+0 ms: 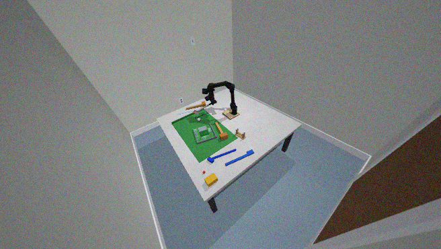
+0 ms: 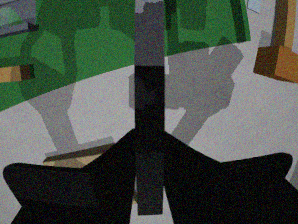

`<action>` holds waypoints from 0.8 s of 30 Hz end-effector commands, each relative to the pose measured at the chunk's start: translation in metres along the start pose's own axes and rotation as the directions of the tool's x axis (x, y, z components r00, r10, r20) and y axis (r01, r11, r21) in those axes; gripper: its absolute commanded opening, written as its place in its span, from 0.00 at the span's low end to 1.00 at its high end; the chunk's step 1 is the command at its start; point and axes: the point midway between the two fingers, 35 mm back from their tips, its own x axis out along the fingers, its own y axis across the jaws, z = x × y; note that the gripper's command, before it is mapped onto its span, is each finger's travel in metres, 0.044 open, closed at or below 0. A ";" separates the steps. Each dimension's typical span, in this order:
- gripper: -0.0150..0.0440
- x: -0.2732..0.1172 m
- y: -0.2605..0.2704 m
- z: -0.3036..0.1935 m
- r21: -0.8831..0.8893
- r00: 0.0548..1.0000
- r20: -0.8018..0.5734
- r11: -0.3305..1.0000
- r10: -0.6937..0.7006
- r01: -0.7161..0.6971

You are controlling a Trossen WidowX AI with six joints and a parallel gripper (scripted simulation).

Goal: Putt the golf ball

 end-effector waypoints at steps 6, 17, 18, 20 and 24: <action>0.25 0.027 -0.002 -0.001 0.010 1.000 -0.001 1.000 -0.001 0.001; 0.25 0.044 -0.001 -0.001 0.010 1.000 -0.001 1.000 -0.001 0.001; 0.25 0.045 -0.001 -0.001 0.010 1.000 -0.001 1.000 -0.001 0.001; 0.25 0.048 -0.001 -0.001 0.010 1.000 -0.001 1.000 -0.001 0.001; 0.25 0.055 -0.001 -0.001 0.010 1.000 -0.001 1.000 -0.001 0.001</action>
